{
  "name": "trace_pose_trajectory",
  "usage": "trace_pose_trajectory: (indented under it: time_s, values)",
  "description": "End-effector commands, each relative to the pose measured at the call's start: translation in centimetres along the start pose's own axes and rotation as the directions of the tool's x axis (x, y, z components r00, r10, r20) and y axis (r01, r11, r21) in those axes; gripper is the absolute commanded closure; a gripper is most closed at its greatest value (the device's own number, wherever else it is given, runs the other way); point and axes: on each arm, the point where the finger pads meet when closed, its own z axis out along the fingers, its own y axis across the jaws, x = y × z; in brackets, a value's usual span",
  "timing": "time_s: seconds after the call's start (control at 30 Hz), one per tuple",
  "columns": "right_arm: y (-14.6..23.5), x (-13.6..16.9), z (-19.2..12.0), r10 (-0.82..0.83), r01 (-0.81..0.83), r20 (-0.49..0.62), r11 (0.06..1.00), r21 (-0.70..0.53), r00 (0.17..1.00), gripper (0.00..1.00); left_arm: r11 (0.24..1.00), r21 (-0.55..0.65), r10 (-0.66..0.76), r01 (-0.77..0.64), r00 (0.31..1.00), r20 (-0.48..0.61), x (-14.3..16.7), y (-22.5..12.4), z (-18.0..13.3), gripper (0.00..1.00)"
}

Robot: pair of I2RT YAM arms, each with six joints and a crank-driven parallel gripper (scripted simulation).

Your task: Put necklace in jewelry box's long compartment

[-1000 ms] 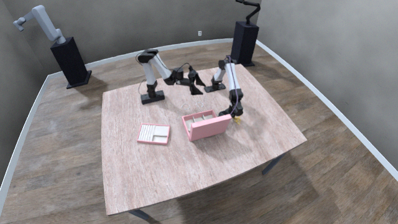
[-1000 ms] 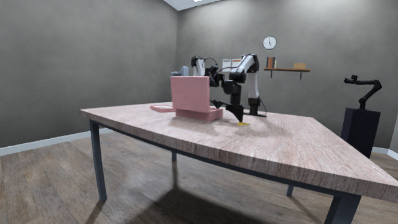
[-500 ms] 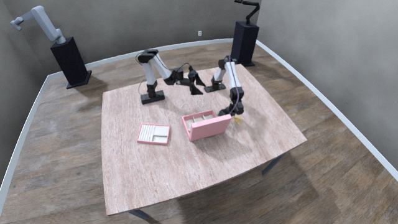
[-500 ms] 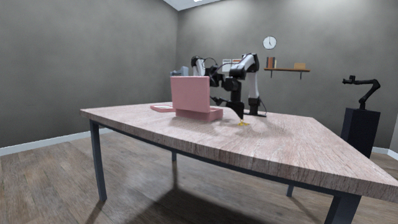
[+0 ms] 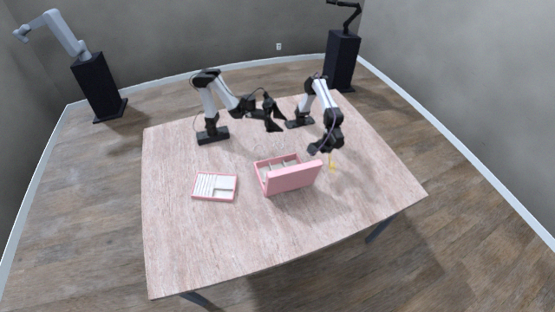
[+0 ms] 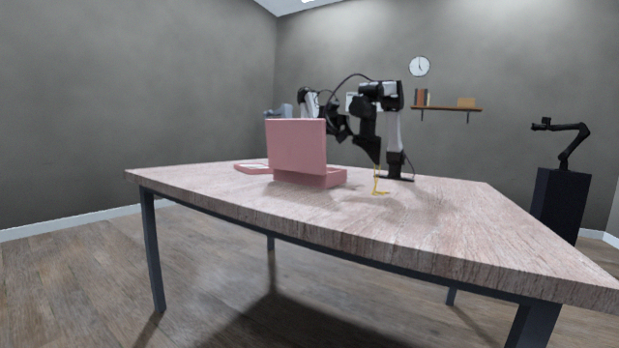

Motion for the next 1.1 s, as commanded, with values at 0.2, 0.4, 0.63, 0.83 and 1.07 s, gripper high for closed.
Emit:
trace_pose_trajectory:
  time_s: [0.2,0.4,0.63,0.83,1.07]
  values:
    - [-0.1,-2.5,1.0,-0.006,0.006,0.068,1.000,0.007,0.998,0.00,1.000,0.013,0.000,0.000,1.000,-0.003,0.1,-0.3,-4.3,1.00]
    - [-0.2,-2.6,1.0,-0.010,0.009,0.072,1.000,0.013,0.997,0.00,1.000,0.008,-0.006,0.006,1.000,-0.002,0.0,-0.1,-4.5,1.00]
    - [-1.3,-2.7,-0.5,-0.019,0.017,0.047,0.998,0.053,0.999,0.00,0.999,-0.044,-0.005,0.005,1.000,0.005,-0.4,-0.1,-5.8,1.00]
    - [-2.0,-3.2,-2.0,-0.023,0.020,0.043,0.996,0.081,0.999,0.00,0.995,-0.097,-0.001,0.003,1.000,0.017,-1.5,0.0,-6.6,1.00]
    - [-2.6,-4.0,-3.0,-0.027,0.022,0.051,0.994,0.105,0.998,0.00,0.989,-0.147,0.007,-0.003,1.000,0.026,-2.9,0.1,-7.5,1.00]
